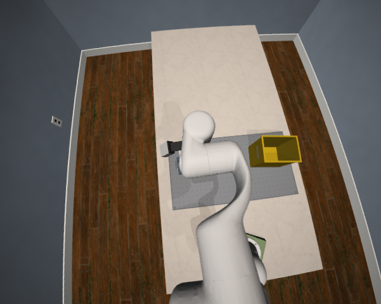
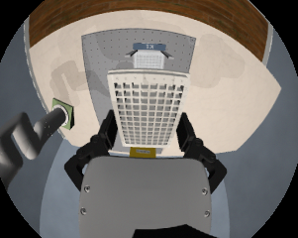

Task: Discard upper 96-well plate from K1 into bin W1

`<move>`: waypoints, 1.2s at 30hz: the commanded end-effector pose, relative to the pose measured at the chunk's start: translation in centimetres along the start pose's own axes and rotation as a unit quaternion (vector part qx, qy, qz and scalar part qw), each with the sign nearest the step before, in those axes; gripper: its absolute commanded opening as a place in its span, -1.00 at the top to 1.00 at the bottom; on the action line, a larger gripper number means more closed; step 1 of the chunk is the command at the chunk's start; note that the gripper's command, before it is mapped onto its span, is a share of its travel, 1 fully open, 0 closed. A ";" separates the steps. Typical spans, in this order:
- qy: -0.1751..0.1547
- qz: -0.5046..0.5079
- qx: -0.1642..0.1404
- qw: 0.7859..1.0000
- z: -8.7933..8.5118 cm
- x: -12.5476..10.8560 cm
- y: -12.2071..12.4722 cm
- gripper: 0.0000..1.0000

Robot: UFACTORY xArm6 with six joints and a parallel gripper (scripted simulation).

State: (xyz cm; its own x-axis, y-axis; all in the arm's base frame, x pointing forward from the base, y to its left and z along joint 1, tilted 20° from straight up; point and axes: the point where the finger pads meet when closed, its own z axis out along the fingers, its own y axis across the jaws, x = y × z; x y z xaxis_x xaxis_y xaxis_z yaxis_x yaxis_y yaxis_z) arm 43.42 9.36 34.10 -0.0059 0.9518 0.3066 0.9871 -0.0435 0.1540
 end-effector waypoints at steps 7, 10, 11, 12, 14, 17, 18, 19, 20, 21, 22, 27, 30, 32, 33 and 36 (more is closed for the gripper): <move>0.000 0.000 -0.002 1.000 -1.1 0.0 0.1 1.00; 0.000 0.000 -0.002 1.000 -1.1 0.0 0.1 1.00; 0.000 0.000 -0.002 1.000 -1.1 0.0 0.1 1.00; 0.000 0.000 -0.002 1.000 -1.1 0.0 0.1 1.00; 0.000 0.000 -0.002 1.000 -1.1 0.0 0.1 1.00; 0.000 0.016 -0.002 1.000 -1.0 -0.3 0.1 1.00; 0.000 0.033 -0.002 0.999 -1.0 -0.6 0.0 1.00; 0.000 0.050 -0.002 0.999 -1.0 -1.0 0.0 1.00; 0.000 0.066 -0.002 0.998 -1.0 -1.3 0.0 1.00; 0.000 0.076 -0.002 0.997 -1.0 -1.6 0.0 1.00; 0.000 0.076 -0.002 0.997 -1.0 -2.0 0.0 1.00; 0.000 0.076 -0.002 0.997 -0.9 -3.0 -0.1 1.00; 0.000 0.076 -0.002 0.997 -0.9 -4.0 -0.1 1.00; 0.000 0.076 -0.002 0.997 -0.9 -4.6 -0.2 1.00; 0.000 0.076 -0.002 0.997 -0.8 -5.0 -0.2 1.00; 0.000 0.076 -0.002 0.997 -0.8 -6.0 -0.3 1.00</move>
State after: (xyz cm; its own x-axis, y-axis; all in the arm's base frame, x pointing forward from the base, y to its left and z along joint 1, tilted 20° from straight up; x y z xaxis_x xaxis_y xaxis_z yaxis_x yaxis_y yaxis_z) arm 43.04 4.24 33.09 0.1457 0.9340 0.3262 0.9764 -0.1889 0.1047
